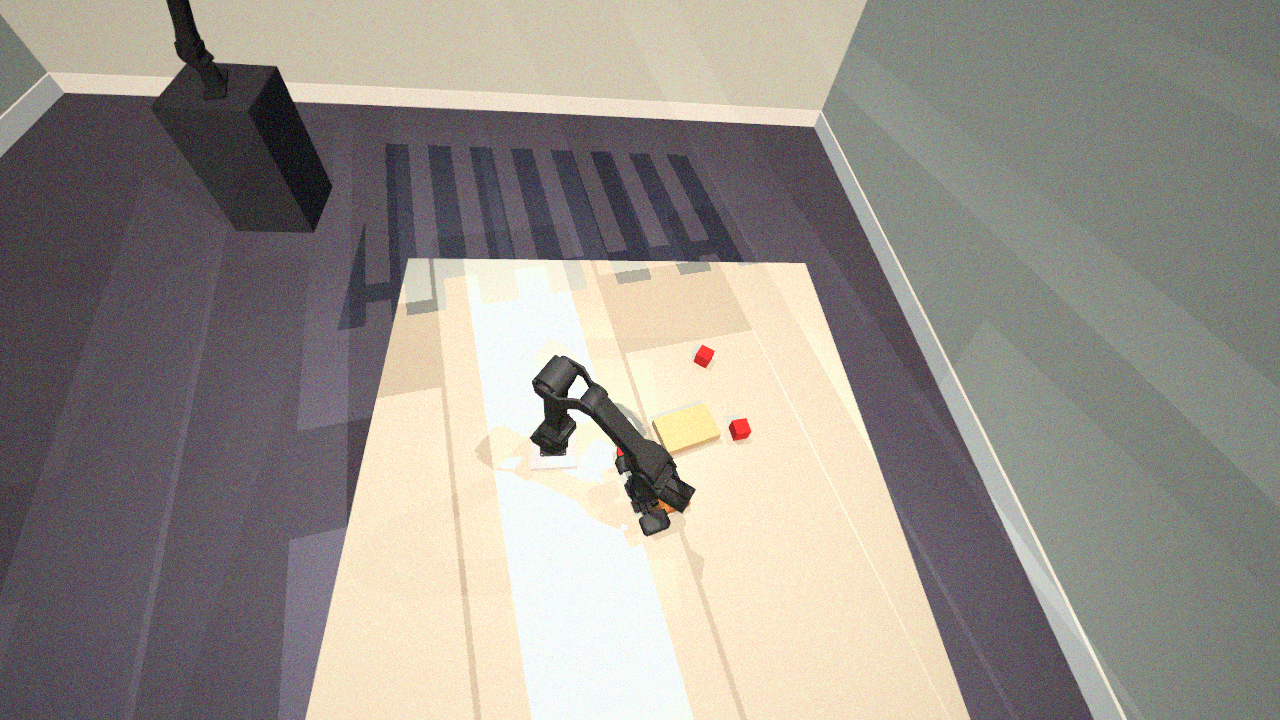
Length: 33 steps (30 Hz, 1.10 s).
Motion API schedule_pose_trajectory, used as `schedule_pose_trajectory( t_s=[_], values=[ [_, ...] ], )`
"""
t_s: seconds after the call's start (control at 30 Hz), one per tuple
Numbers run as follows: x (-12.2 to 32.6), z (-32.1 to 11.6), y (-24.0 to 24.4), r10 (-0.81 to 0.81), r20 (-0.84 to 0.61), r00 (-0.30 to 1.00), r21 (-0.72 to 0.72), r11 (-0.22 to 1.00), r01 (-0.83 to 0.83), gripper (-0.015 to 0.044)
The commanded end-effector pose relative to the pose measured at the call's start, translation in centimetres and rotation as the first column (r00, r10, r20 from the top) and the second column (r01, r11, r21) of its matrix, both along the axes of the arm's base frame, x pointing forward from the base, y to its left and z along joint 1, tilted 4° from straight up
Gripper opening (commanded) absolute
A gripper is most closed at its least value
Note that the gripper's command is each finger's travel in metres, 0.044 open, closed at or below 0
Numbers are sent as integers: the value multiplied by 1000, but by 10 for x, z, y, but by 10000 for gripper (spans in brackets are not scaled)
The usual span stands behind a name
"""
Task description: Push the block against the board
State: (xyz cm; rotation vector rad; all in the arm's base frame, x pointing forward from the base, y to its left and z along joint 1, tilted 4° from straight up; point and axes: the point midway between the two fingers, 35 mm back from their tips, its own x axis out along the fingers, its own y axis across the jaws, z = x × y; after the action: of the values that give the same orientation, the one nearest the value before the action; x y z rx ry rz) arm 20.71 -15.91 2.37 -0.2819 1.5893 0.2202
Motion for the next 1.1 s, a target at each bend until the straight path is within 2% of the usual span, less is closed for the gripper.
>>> schedule_pose_trajectory(
  t_s=[0.0, 1.07],
  values=[
    [5, -2, 1, -1, -6, 1000, 3, 1000, 1, 0],
    [42, -1, 10, -1, -2, 1000, 5, 1000, 1, 0]
  ],
)
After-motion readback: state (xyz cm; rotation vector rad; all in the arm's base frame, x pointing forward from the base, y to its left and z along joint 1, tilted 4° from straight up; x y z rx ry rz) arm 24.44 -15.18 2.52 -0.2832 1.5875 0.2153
